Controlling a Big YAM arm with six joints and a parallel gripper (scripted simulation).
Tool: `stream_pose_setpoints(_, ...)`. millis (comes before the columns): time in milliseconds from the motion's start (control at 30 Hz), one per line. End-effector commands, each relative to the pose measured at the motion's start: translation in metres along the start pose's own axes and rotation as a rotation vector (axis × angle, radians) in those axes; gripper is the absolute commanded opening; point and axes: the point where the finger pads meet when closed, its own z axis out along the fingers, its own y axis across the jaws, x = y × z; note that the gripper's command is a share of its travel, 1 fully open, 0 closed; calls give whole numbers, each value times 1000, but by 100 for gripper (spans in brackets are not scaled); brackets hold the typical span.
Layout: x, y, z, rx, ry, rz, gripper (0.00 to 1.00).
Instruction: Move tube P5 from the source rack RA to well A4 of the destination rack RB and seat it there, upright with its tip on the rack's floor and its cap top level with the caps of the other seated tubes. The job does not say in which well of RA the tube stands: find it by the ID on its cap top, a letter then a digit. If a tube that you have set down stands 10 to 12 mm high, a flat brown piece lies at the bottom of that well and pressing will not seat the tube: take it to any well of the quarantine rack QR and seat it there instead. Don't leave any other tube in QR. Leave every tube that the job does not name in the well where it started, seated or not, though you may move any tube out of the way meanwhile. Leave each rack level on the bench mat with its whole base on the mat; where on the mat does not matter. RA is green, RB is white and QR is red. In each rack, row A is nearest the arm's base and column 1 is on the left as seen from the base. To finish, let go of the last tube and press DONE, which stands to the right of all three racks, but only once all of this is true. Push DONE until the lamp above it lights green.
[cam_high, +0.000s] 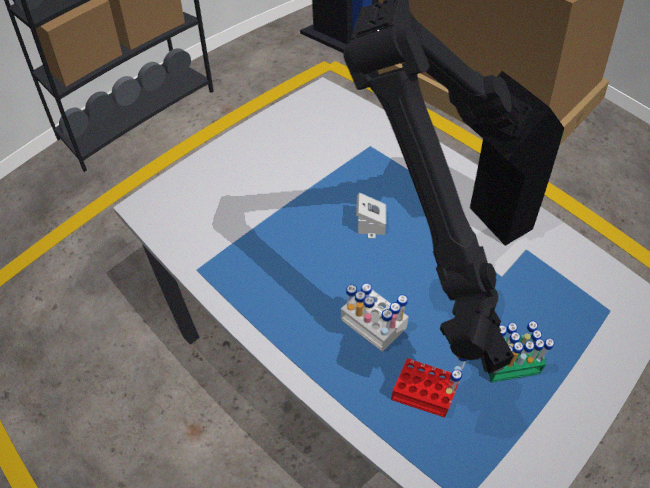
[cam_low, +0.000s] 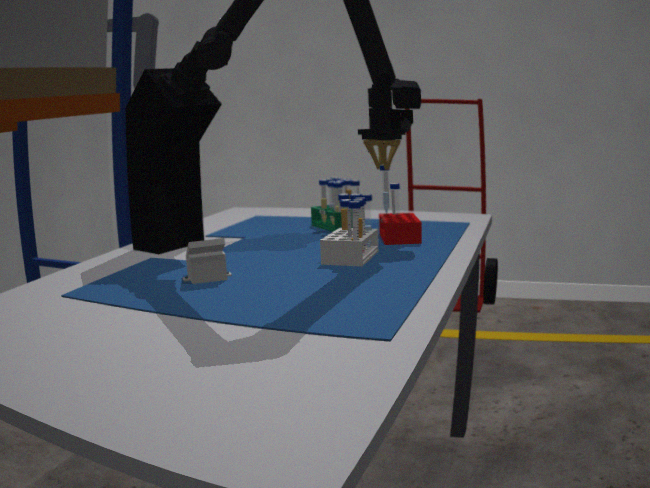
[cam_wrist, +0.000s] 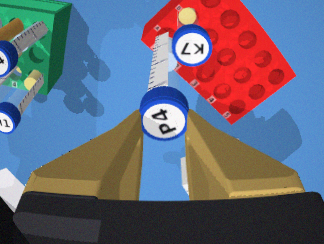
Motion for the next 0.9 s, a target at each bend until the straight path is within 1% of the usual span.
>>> stream_pose_setpoints(0, -12, -13, -6, 20, -31, 11, 0)
stream_pose_setpoints(133, -10, -9, 2, 12, -19, 5, 0)
stream_pose_setpoints(300, -13, -13, 0, 19, -29, 10, 0)
stream_pose_setpoints(400, -10, -11, 5, 13, -19, 7, 0)
stream_pose_setpoints(533, -10, -11, 5, 14, -21, 7, 0)
stream_pose_setpoints(567, -11, -12, -2, 17, -31, 5, 0)
stream_pose_setpoints(633, -8, -14, 4, 19, -25, 11, 0)
stream_pose_setpoints(733, -4, -8, 10, 9, -12, 3, 0)
stream_pose_setpoints(800, -9, -4, 8, 7, -22, -6, 0)
stream_pose_setpoints(867, -9, -8, 8, 11, -23, -1, 0)
